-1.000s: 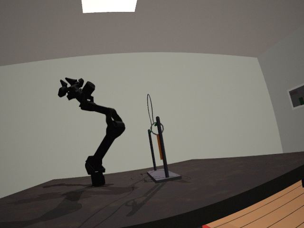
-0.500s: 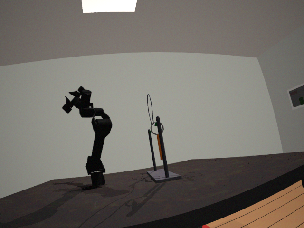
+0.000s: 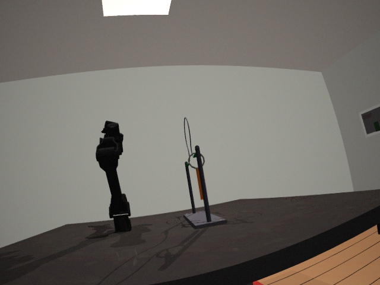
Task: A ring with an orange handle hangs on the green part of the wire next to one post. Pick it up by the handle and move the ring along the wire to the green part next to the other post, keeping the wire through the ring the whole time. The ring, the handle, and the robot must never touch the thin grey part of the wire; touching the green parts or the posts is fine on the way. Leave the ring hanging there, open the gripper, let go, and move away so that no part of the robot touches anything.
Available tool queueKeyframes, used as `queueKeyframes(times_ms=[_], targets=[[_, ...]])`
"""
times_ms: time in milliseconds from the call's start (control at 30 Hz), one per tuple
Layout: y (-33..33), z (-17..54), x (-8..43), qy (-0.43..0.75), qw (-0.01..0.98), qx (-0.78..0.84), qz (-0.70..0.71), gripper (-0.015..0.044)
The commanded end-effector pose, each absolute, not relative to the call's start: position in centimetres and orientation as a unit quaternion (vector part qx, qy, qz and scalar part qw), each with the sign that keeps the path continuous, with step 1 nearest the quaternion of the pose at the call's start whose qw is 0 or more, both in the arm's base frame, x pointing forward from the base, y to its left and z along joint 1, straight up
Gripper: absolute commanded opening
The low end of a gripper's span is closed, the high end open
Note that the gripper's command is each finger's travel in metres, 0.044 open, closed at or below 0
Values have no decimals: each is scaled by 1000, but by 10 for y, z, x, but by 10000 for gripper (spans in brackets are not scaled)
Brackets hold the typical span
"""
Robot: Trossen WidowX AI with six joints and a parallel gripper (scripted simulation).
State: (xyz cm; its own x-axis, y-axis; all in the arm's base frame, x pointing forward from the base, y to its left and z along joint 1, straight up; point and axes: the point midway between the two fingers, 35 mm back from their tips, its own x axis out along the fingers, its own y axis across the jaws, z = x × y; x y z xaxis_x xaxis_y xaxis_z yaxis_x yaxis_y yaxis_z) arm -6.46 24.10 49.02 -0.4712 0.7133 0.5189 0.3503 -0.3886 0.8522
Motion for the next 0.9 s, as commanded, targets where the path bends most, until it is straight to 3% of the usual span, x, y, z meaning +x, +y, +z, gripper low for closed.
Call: queueKeyframes(times_ms=[0,433,867], targets=[[261,468,-38,500,207,504,673,160],[282,406,69,368,427,508,652,160],[250,343,176,255,618,469,577,160]])
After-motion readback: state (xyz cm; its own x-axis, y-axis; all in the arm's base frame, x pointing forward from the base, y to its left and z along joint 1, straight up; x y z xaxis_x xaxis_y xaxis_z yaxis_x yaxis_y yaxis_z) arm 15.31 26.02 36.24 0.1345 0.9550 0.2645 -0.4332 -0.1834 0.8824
